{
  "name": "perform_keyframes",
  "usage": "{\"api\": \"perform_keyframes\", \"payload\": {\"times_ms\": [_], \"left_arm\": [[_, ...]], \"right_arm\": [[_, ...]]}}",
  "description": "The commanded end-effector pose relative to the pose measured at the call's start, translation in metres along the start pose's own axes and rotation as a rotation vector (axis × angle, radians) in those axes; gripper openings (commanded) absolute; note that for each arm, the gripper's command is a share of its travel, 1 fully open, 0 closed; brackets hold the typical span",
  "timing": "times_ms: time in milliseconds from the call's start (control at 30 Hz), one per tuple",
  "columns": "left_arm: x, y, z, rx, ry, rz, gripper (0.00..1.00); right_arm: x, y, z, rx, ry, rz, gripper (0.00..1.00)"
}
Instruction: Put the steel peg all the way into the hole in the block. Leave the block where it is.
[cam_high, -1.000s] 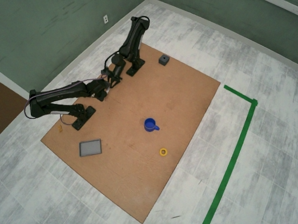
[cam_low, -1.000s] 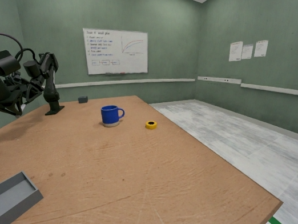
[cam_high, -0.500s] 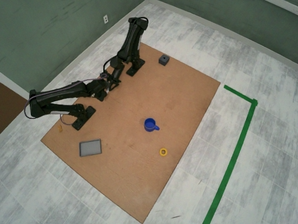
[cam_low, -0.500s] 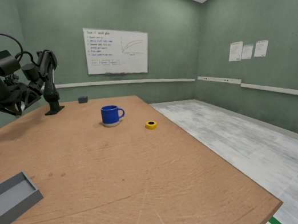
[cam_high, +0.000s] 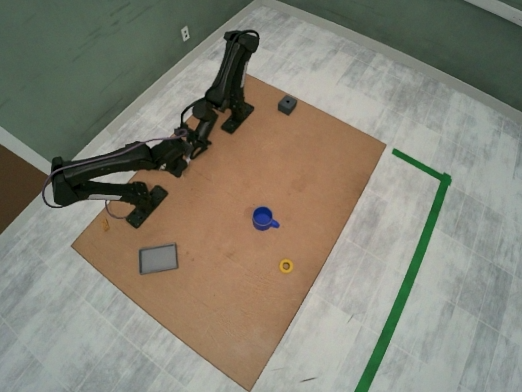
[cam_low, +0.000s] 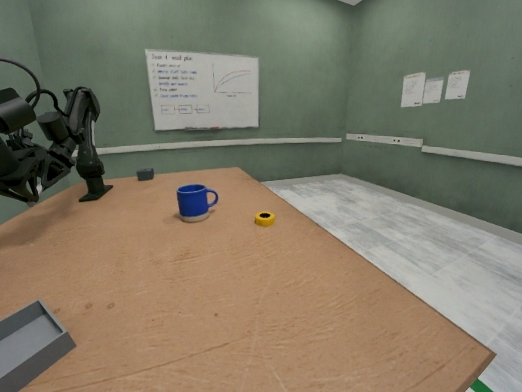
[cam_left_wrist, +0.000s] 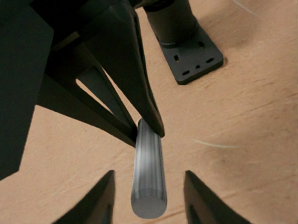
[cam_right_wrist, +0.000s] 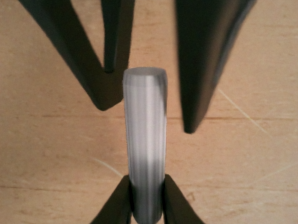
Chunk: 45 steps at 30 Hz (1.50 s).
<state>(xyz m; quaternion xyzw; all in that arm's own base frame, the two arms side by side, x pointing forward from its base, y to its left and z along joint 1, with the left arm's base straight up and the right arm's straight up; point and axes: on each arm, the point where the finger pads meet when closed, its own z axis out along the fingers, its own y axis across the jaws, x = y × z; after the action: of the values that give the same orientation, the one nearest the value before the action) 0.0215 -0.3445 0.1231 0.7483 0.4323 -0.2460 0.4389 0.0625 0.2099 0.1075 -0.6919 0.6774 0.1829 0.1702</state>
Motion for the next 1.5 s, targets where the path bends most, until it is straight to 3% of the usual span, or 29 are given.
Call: {"api": "perform_keyframes", "payload": {"times_ms": [0,533,567,700,867,1100,1467], "left_arm": [[-0.005,0.001,0.000,-0.005,-0.015,-0.004,0.30],[-0.007,0.004,-0.001,-0.010,-0.021,0.001,0.10],[-0.007,0.004,-0.001,-0.010,-0.021,0.001,0.00],[-0.007,0.004,-0.001,-0.010,-0.021,0.001,0.00],[-0.007,0.004,-0.001,-0.010,-0.021,0.001,0.00],[-0.007,0.004,-0.001,-0.010,-0.021,0.001,0.00],[-0.007,0.004,-0.001,-0.010,-0.021,0.001,0.00]], "right_arm": [[-0.007,-0.002,-0.004,0.014,-0.027,-0.009,0.00],[-0.007,-0.002,-0.004,0.014,-0.027,-0.009,0.00],[-0.007,-0.002,-0.004,0.014,-0.027,-0.009,0.00],[-0.007,-0.002,-0.004,0.014,-0.027,-0.009,0.43],[-0.005,-0.003,-0.005,0.014,-0.025,-0.009,0.43],[0.031,-0.013,-0.041,-0.001,0.014,-0.045,0.43],[0.056,-0.004,-0.074,-0.011,-0.002,-0.050,0.43]]}}
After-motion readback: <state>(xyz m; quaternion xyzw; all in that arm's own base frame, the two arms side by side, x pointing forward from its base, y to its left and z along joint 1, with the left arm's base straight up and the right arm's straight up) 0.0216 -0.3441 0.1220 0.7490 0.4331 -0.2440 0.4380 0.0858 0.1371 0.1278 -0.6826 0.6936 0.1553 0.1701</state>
